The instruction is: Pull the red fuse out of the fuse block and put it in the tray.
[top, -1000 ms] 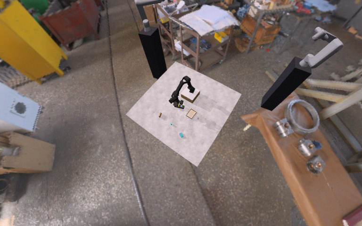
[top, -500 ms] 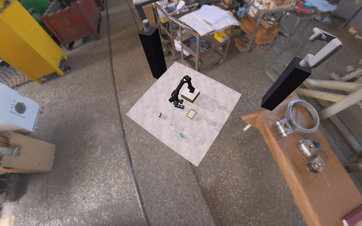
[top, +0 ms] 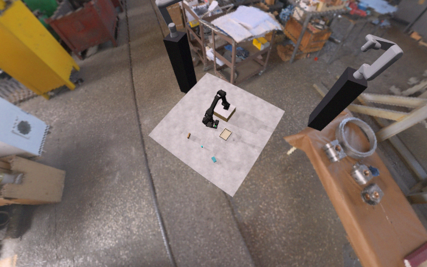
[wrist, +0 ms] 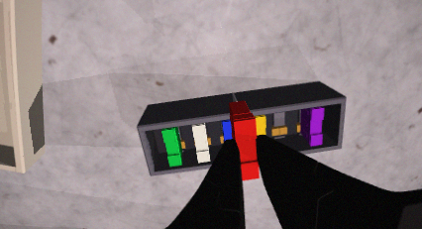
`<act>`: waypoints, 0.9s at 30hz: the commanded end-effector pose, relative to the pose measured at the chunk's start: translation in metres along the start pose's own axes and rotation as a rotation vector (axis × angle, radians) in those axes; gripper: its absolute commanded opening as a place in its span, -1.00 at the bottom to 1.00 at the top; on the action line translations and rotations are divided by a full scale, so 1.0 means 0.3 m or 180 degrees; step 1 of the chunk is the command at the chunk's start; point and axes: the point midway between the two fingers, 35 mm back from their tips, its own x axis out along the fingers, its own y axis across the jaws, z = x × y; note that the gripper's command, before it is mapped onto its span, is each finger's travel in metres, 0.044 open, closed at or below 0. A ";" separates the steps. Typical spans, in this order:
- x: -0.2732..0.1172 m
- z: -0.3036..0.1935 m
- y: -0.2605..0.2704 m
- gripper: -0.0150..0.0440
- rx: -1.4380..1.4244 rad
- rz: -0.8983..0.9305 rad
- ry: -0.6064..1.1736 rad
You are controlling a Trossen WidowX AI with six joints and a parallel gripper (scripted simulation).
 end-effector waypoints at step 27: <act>0.000 0.139 0.535 -0.49 0.0012 0.0053 0.0013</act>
